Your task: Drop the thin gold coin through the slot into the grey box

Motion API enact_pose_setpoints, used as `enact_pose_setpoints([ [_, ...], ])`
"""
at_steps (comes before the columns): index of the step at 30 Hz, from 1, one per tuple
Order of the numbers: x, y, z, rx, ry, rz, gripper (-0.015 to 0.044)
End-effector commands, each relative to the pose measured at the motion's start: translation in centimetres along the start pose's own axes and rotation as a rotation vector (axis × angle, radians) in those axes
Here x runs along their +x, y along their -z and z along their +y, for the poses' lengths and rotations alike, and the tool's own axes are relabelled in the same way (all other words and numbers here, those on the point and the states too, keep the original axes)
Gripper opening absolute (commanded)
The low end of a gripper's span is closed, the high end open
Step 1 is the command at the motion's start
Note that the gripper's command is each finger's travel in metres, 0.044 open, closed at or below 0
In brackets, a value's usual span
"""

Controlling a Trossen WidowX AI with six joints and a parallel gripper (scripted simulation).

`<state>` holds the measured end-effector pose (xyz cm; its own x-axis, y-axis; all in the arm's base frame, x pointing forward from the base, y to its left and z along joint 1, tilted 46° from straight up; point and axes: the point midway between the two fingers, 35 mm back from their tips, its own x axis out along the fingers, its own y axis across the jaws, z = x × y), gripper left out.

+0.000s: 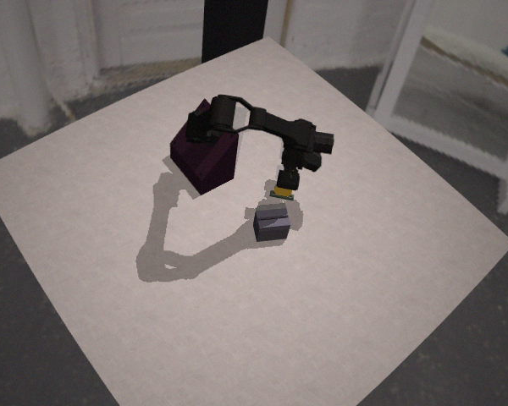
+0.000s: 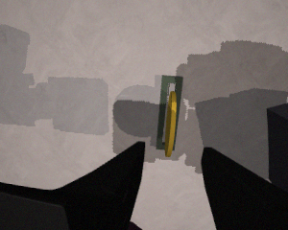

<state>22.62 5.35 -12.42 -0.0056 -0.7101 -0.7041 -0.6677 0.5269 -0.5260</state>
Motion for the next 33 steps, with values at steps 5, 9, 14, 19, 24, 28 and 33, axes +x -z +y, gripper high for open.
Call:
enact_pose_setpoints([
  [5,1.2,0.4,0.0,-0.007,0.003,0.01,0.0161],
  [9,1.9,0.4,-0.1,-0.007,0.003,0.01,0.0161],
  [14,2.7,0.3,-0.1,-0.007,0.003,0.009,0.0161],
  [19,3.5,0.3,-0.1,-0.008,0.003,0.009,0.0161],
  [24,4.4,0.3,-0.1,-0.008,0.003,0.01,0.0161],
  [28,5.0,0.3,-0.1,-0.008,0.004,0.01,0.0161],
  [33,5.8,0.4,-0.1,-0.007,0.004,0.011,0.0161],
])
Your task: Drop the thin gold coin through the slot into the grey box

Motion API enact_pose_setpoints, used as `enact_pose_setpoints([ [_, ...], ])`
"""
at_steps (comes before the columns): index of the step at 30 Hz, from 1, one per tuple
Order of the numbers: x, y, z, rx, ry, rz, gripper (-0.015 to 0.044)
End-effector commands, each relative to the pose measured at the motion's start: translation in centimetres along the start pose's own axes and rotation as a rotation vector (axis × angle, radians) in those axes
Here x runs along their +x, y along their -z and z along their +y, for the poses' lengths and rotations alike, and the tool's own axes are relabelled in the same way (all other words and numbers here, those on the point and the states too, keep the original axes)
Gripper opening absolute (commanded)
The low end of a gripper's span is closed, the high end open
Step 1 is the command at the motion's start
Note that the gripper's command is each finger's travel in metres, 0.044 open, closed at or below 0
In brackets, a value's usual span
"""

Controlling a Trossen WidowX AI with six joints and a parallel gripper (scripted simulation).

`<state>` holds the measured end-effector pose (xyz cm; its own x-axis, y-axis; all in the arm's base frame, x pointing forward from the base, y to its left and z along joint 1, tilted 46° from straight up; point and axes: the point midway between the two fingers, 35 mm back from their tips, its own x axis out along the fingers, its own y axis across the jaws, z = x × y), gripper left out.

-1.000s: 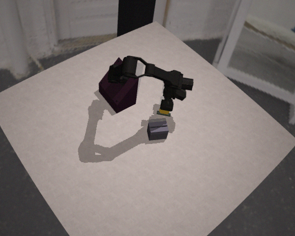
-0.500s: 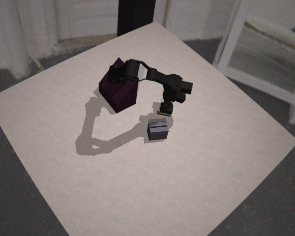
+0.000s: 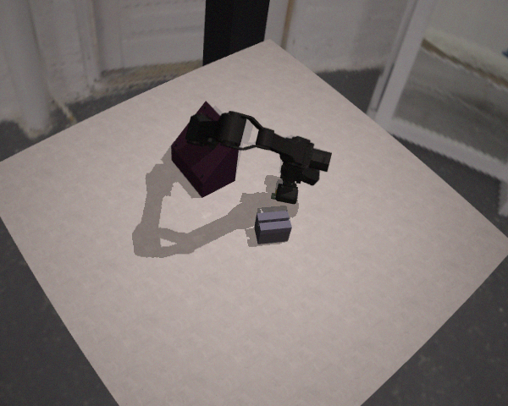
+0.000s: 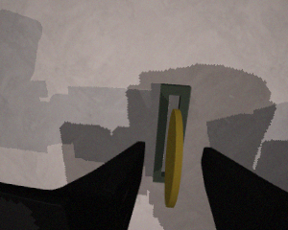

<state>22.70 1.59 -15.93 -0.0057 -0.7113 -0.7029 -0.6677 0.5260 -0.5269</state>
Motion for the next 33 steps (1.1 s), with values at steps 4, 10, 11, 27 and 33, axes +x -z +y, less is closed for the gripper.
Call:
enact_pose_setpoints([
  [4,1.3,0.4,0.0,-0.007,0.004,0.01,0.0161],
  [10,2.1,0.5,0.0,-0.007,0.005,0.012,0.0161],
  [11,2.1,0.5,0.0,-0.007,0.005,0.012,0.0161],
  [27,2.1,0.5,0.0,-0.007,0.005,0.012,0.0],
  [33,0.9,0.3,0.0,-0.008,0.003,0.009,0.0],
])
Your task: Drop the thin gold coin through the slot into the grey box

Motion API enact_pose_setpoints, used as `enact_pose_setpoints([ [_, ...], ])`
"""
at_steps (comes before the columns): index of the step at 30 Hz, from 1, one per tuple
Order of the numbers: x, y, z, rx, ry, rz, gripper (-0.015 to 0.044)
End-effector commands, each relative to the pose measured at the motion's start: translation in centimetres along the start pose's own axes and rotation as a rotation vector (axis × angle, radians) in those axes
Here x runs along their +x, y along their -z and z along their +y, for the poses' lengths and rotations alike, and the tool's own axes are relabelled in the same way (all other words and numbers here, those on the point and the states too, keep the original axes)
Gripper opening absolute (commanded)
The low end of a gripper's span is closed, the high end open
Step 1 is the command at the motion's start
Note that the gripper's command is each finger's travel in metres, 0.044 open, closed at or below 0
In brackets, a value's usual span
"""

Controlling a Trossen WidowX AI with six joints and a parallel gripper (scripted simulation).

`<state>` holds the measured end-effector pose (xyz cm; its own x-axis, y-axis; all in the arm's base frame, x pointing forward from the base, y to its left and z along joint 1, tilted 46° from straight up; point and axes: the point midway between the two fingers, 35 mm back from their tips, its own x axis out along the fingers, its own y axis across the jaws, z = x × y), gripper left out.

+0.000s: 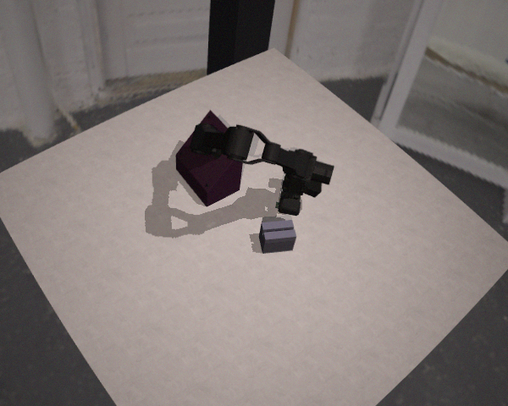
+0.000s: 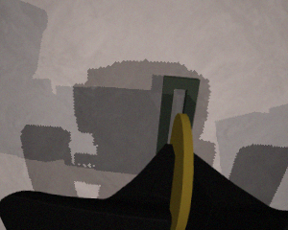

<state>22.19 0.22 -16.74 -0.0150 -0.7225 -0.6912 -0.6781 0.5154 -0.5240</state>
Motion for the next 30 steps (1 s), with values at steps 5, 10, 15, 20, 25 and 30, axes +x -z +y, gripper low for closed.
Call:
enact_pose_setpoints([
  [5,-1.9,-0.5,-0.1,0.006,-0.005,-0.011,0.0],
  [10,-3.1,-0.6,-0.1,0.006,-0.006,-0.012,0.0],
  [15,-4.3,-0.6,-0.1,0.006,-0.006,-0.013,0.0],
  [20,-5.6,-0.6,-0.1,0.006,-0.007,-0.012,0.0],
  [25,-6.9,-0.5,0.0,0.006,-0.006,-0.012,0.0],
  [30,-8.1,-0.3,0.0,0.006,-0.006,-0.01,0.0],
])
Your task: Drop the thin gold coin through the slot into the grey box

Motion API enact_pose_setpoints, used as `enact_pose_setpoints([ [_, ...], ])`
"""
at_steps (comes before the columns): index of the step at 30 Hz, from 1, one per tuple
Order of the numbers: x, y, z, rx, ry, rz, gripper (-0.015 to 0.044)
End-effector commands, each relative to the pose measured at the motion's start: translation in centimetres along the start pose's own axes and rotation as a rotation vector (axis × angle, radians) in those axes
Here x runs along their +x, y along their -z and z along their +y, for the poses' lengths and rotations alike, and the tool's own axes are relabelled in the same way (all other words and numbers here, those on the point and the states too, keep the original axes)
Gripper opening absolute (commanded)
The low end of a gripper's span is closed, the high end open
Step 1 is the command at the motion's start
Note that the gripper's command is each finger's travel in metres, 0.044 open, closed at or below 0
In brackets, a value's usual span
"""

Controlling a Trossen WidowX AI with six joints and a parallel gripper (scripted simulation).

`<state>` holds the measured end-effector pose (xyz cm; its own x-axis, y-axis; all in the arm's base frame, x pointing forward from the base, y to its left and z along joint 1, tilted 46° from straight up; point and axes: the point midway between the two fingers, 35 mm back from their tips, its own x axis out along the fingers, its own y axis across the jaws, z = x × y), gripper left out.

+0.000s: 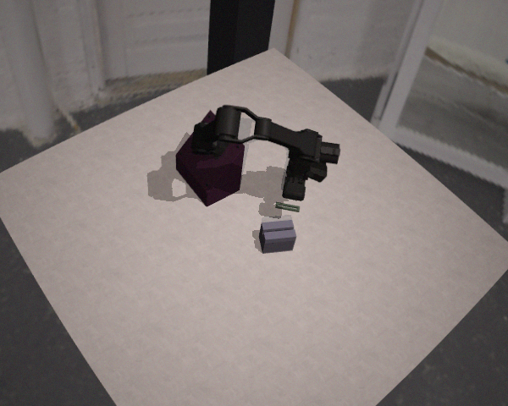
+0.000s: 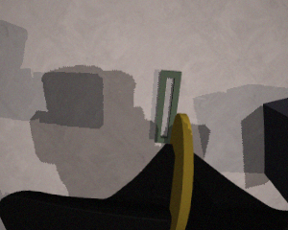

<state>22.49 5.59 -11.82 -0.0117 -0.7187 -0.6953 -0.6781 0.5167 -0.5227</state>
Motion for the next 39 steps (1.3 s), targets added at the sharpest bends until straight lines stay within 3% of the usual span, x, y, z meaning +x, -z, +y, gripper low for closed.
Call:
enact_pose_setpoints([
  [1,-1.1,0.0,0.0,0.006,-0.003,-0.004,0.0],
  [7,-1.8,0.0,0.1,-0.016,-0.003,-0.003,0.0],
  [17,-1.8,-0.4,0.2,-0.328,-0.002,-0.004,0.0],
  [39,-2.1,-0.6,-3.4,-0.337,-0.007,-0.014,0.0],
])
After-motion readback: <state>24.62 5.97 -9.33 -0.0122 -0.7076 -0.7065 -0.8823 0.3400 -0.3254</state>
